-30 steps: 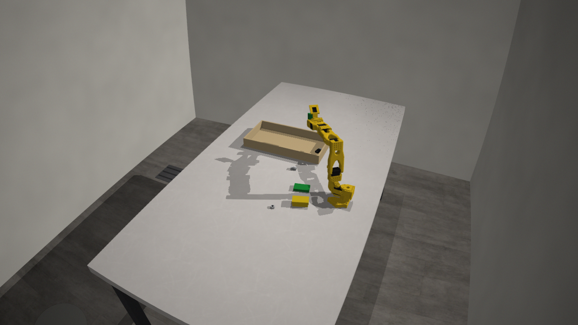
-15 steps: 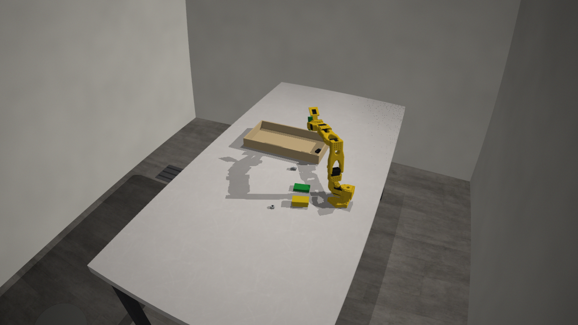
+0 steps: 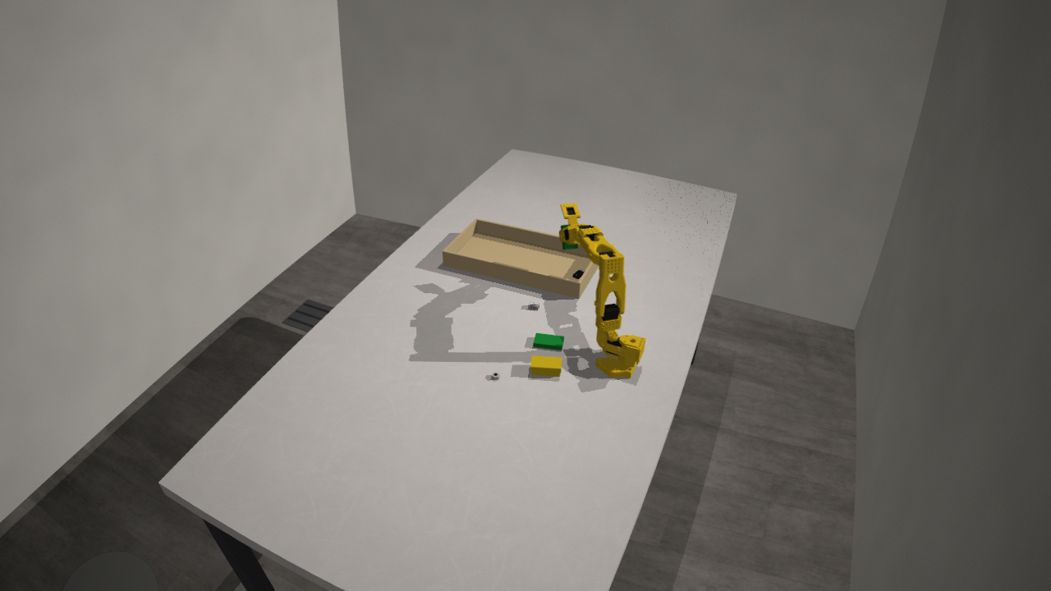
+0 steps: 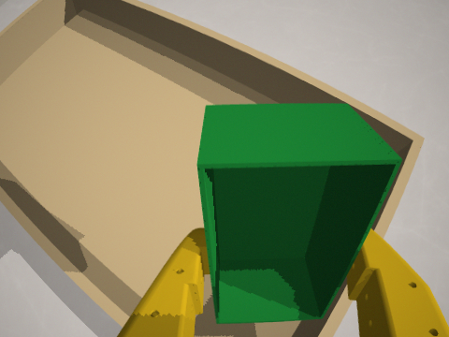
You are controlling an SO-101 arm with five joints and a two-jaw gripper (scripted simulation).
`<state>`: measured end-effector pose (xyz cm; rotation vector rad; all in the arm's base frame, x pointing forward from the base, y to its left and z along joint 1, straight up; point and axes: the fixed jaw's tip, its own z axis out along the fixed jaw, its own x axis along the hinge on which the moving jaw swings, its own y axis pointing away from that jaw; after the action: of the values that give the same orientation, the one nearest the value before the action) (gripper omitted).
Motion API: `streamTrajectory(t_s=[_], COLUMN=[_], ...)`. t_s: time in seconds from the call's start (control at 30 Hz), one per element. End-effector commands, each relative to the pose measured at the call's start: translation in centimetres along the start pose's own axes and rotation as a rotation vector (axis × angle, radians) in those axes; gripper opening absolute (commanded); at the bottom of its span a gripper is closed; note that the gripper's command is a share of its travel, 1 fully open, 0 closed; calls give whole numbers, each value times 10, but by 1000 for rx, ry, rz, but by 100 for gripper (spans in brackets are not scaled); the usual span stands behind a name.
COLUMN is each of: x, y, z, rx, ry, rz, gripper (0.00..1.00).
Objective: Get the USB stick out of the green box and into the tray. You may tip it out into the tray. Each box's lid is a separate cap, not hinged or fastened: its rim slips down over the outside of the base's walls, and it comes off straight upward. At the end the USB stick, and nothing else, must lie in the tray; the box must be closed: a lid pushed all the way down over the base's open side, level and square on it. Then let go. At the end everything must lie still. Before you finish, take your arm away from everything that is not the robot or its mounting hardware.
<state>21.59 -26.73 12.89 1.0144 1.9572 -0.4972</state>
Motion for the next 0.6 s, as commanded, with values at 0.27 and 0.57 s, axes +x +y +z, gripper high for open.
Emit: streamTrajectory(t_s=[0.27, 0.57], x=[9, 36], y=[3, 1], z=[-14, -19], rx=[-2, 7], ry=[110, 282], rz=[7, 7], gripper=[20, 20])
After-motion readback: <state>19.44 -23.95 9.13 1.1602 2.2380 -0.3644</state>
